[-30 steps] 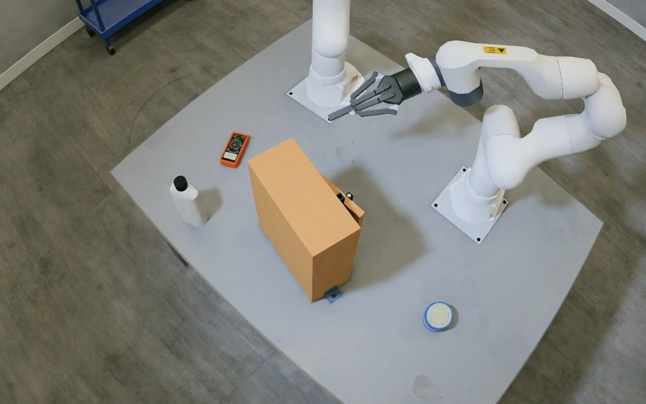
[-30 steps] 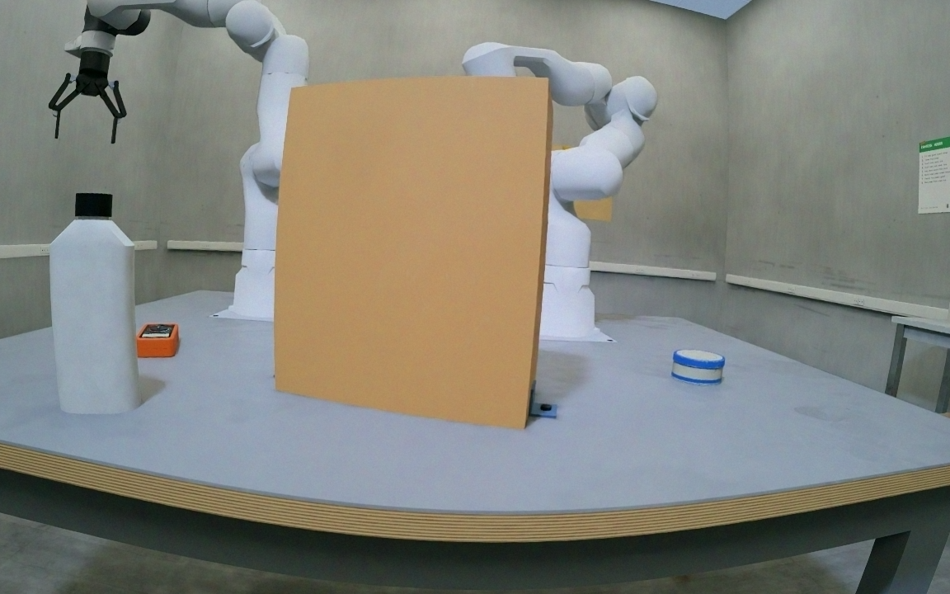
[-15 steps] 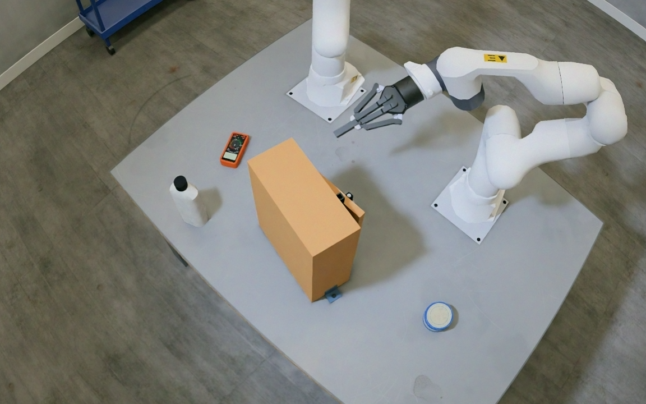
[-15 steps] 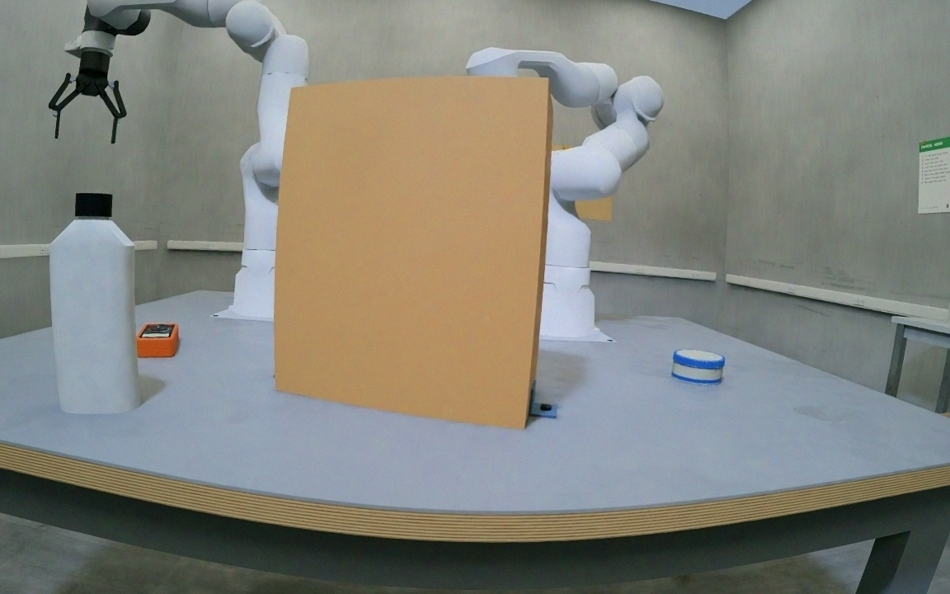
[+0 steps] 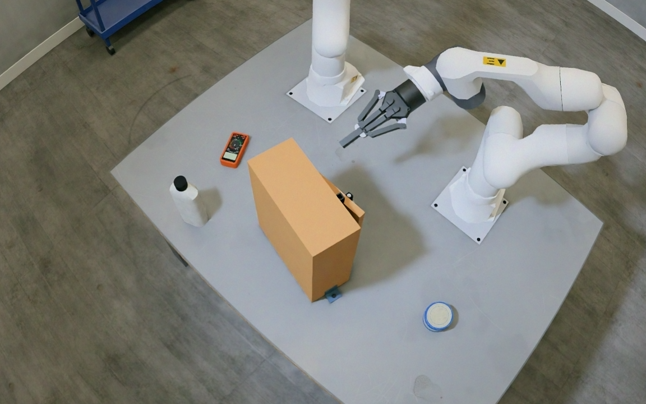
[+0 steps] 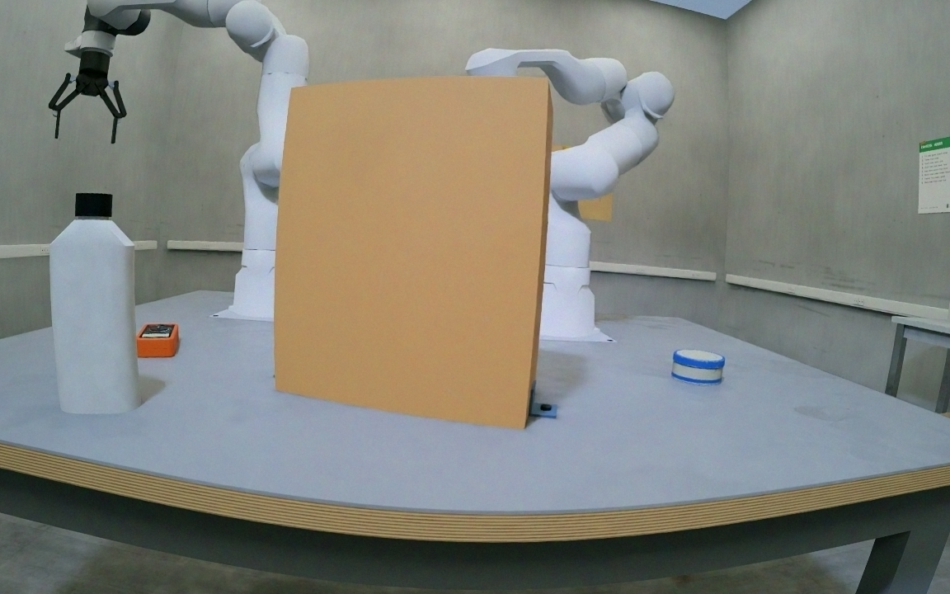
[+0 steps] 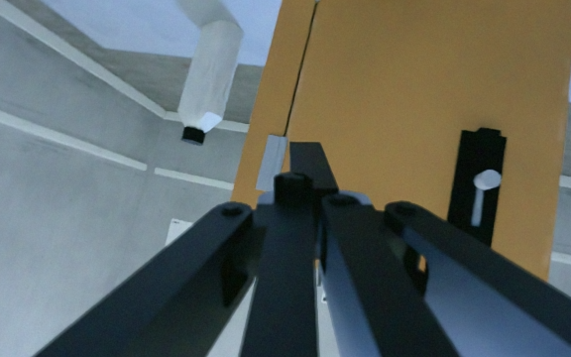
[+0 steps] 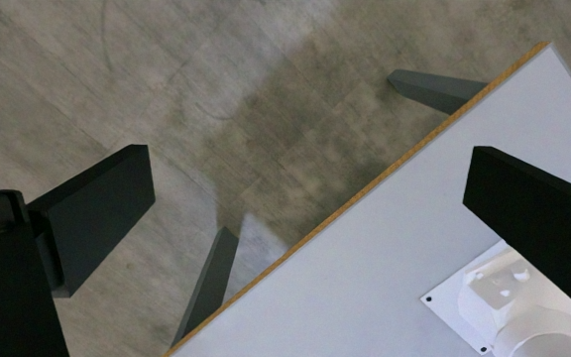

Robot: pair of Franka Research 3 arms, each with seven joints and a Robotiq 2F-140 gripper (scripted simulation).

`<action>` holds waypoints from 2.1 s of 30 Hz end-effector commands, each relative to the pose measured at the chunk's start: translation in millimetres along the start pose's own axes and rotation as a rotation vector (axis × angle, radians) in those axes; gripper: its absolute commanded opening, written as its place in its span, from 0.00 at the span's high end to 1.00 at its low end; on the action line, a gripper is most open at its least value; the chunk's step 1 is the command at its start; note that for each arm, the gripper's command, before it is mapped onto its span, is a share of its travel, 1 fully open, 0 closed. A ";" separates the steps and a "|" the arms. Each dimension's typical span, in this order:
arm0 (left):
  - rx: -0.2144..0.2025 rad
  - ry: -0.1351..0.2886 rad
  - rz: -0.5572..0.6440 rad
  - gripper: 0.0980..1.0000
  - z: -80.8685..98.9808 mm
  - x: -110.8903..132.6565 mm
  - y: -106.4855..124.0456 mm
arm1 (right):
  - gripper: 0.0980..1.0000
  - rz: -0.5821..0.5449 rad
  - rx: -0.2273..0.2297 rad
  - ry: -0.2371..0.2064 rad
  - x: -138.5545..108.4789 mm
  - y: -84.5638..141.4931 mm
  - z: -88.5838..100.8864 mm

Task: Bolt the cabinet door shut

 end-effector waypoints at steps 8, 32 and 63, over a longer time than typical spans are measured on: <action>0.039 -0.003 -0.048 1.00 -1.3 -8.5 29.1 | 0.00 0.000 0.000 0.000 0.0 0.0 0.1; 0.152 0.037 -0.092 1.00 -3.3 -25.4 69.1 | 0.00 0.000 0.000 0.000 0.0 0.0 0.1; 0.239 0.067 -0.117 1.00 -1.7 -36.8 98.9 | 0.00 0.000 0.000 0.000 0.0 0.0 0.1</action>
Point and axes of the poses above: on each arm, the point where the finger pads meet when closed, its own z axis back along the fingers, its own y axis across the jaws, x = y × z, the point moved 6 cm from there along z, back along the fingers, and after that the axes turned 11 degrees about -z, right-handed, at the moved point
